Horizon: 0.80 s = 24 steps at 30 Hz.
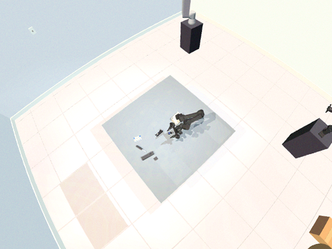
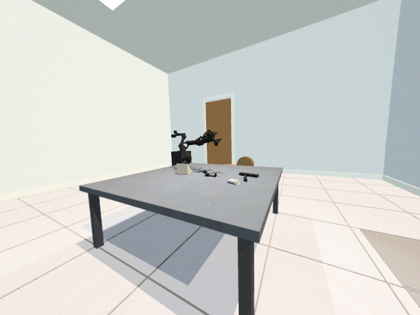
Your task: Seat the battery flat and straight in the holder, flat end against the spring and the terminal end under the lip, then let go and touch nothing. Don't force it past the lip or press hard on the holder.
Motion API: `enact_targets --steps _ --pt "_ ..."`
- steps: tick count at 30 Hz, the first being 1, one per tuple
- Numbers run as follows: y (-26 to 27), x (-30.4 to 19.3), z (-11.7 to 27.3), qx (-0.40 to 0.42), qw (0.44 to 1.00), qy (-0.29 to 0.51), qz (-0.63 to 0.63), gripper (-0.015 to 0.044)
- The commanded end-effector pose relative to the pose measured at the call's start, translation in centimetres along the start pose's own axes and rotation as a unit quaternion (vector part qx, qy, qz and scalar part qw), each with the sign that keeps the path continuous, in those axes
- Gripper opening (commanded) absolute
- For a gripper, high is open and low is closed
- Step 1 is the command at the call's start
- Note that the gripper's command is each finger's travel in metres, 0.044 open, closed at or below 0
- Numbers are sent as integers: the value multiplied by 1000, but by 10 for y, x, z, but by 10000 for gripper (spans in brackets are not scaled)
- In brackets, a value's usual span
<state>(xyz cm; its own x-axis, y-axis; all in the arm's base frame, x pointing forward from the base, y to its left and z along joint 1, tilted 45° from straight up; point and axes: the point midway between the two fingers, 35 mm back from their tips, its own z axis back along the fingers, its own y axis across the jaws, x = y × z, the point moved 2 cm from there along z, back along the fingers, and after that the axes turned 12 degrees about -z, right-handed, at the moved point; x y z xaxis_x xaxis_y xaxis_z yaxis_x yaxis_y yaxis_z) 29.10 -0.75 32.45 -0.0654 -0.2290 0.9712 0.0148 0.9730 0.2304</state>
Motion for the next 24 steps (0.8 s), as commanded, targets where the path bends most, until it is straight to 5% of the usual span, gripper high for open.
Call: enact_targets --steps 1,6,15,20,24 --pt "0 -4 -2 1 1000 10 0 374" --pt "-5 -98 -17 22 969 245 -26 243" --pt "-2 -225 40 28 767 616 -175 236" --pt "12 -248 89 -3 572 761 -305 236" --pt "15 -249 96 -11 535 778 -329 236"
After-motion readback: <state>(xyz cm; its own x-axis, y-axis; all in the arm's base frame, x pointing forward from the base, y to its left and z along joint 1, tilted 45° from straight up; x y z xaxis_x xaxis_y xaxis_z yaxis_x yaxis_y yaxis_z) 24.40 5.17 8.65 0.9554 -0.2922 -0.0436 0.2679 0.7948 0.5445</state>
